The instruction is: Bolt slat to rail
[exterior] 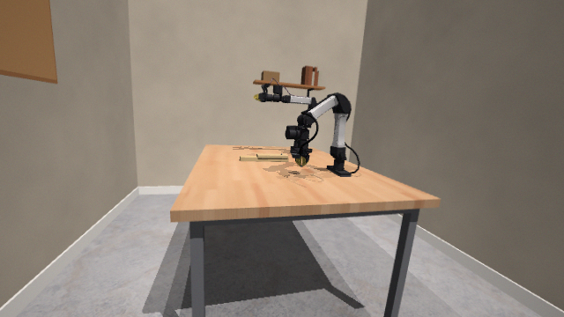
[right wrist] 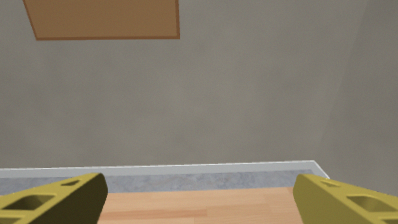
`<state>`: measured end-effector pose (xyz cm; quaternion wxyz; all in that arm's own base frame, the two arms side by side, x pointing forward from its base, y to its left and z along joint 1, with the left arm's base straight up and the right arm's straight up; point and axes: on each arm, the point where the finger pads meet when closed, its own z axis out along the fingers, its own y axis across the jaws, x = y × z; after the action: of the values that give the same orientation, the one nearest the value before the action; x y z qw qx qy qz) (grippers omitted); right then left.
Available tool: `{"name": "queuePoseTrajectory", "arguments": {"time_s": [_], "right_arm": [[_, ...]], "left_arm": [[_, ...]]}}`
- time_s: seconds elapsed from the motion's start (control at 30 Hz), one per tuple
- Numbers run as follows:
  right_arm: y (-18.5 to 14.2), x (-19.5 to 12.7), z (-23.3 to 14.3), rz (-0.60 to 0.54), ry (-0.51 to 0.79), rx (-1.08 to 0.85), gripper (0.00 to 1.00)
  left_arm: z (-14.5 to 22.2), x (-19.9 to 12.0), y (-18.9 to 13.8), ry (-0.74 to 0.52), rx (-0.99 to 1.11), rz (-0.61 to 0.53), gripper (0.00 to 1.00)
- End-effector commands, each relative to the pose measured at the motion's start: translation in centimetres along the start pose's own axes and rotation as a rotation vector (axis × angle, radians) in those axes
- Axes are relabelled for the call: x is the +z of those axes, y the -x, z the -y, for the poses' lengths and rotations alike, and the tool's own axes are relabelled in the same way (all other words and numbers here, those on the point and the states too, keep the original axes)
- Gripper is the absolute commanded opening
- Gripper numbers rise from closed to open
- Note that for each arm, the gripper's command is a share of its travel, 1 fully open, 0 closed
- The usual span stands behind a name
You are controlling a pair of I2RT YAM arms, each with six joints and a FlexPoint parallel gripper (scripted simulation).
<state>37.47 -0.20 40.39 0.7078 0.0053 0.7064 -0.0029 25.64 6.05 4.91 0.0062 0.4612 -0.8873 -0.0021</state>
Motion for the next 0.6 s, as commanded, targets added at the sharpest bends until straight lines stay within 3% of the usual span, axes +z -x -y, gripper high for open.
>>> {"name": "queuePoseTrajectory", "arguments": {"time_s": [0.0,0.57], "right_arm": [[0.1,0.0,-0.2,0.006,0.012,-0.003,1.0],[0.1,0.0,-0.2,0.006,0.012,-0.003,1.0]], "left_arm": [[0.1,-1.5,0.3,-0.015,-0.007,0.016,0.14],[0.0,-3.5,0.3,-0.028,-0.013,0.022,0.14]]}}
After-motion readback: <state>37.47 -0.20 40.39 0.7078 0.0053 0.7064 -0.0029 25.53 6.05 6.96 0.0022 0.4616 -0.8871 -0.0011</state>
